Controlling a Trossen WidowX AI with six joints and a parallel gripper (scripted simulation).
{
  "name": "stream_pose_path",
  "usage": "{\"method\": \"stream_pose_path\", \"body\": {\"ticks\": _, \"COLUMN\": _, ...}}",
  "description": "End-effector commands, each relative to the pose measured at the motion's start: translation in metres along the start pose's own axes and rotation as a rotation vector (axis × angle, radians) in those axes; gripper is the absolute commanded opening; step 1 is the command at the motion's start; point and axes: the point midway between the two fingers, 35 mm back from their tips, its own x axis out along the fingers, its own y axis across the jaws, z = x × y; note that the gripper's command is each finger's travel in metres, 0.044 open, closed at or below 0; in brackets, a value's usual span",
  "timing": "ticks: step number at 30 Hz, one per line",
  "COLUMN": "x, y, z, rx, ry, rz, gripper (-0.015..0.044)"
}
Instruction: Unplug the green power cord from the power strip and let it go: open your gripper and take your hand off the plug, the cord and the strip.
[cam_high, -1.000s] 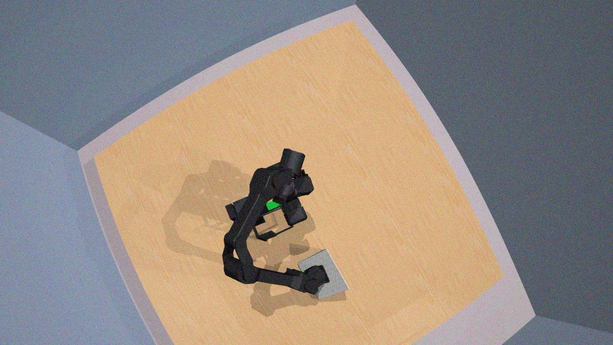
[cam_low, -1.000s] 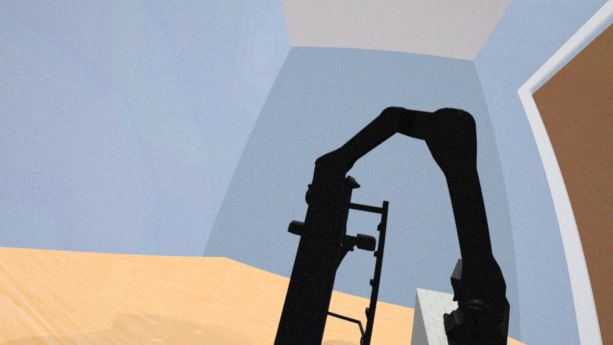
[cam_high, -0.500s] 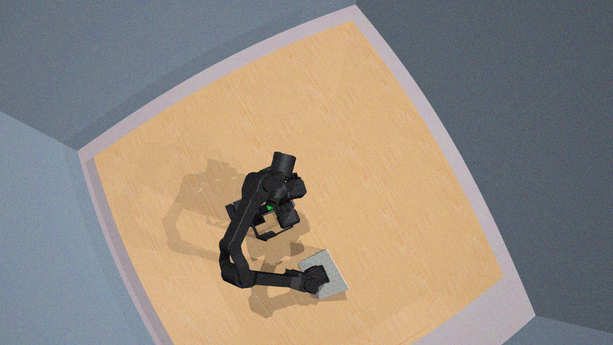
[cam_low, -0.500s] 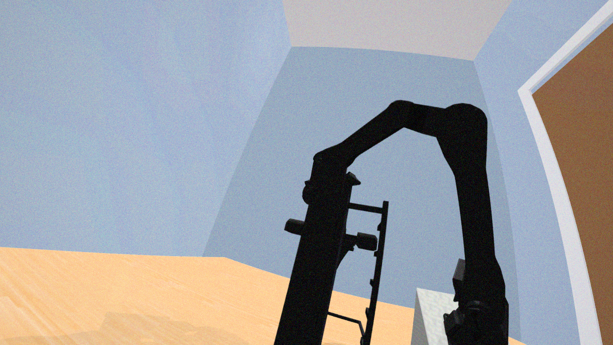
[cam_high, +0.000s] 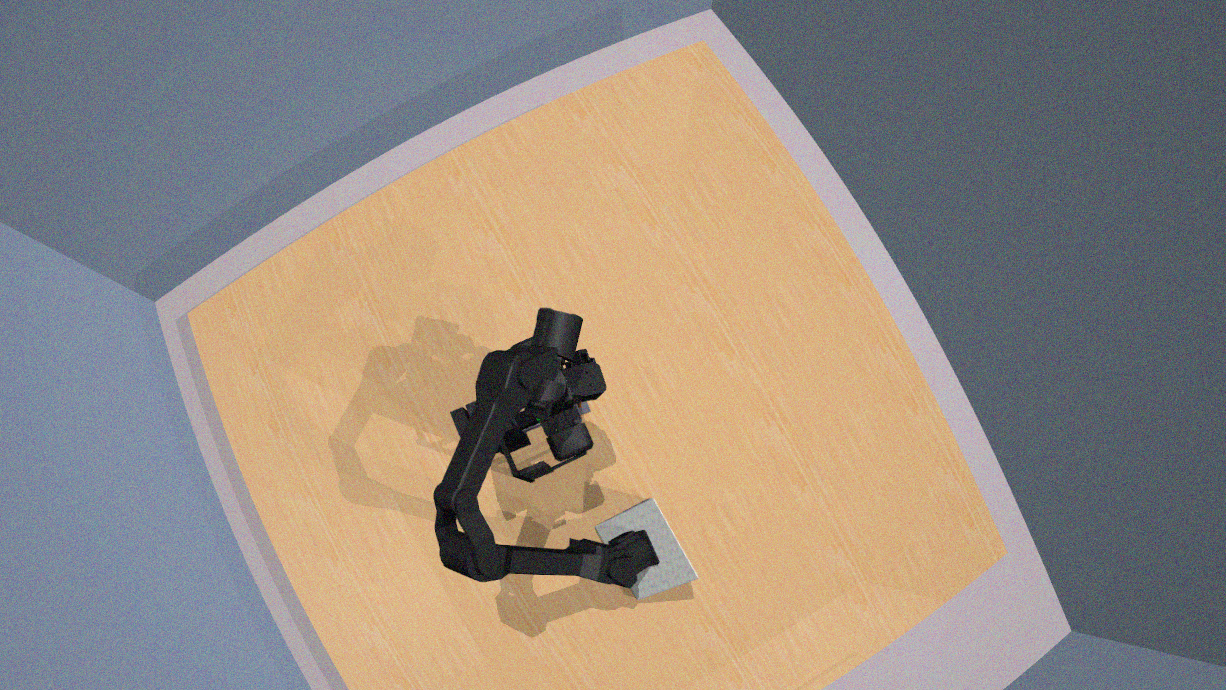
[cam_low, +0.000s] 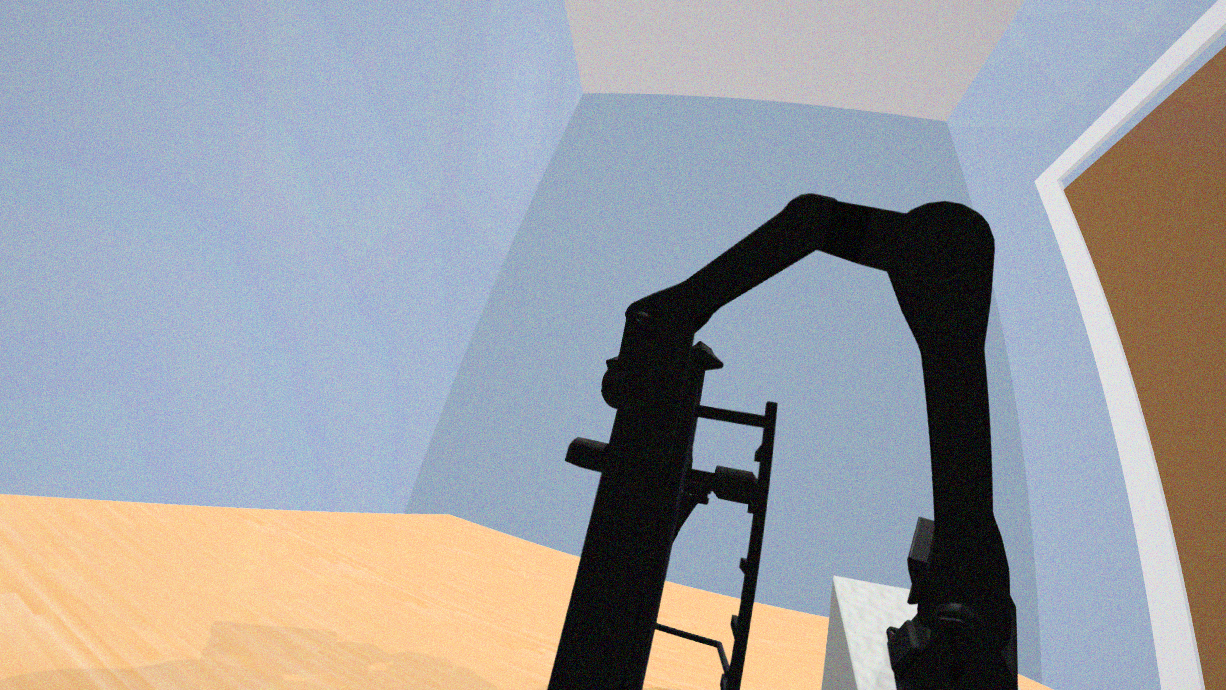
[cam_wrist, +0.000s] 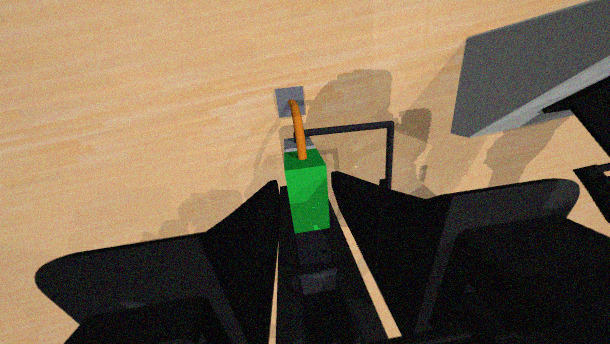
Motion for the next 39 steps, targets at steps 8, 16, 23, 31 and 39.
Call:
{"method": "stream_pose_path", "body": {"ticks": 8, "x": 0.007, "y": 0.000, "z": -0.001, "rx": -0.001, "ry": 0.000, "rz": -0.001, "gripper": 0.0134}}
{"method": "stream_pose_path", "body": {"ticks": 16, "x": 0.007, "y": 0.000, "z": -0.001, "rx": -0.001, "ry": 0.000, "rz": -0.001, "gripper": 0.0022}}
{"method": "stream_pose_path", "body": {"ticks": 23, "x": 0.007, "y": 0.000, "z": 0.002, "rx": 0.000, "ry": 0.000, "rz": -0.001, "gripper": 0.0000}}
{"method": "stream_pose_path", "body": {"ticks": 31, "x": 0.007, "y": 0.001, "z": 0.015, "rx": 0.000, "ry": -0.002, "rz": 0.000, "gripper": 0.0000}}
{"method": "stream_pose_path", "body": {"ticks": 39, "x": 0.006, "y": 0.002, "z": 0.028, "rx": 0.001, "ry": -0.003, "rz": 0.000, "gripper": 0.0000}}
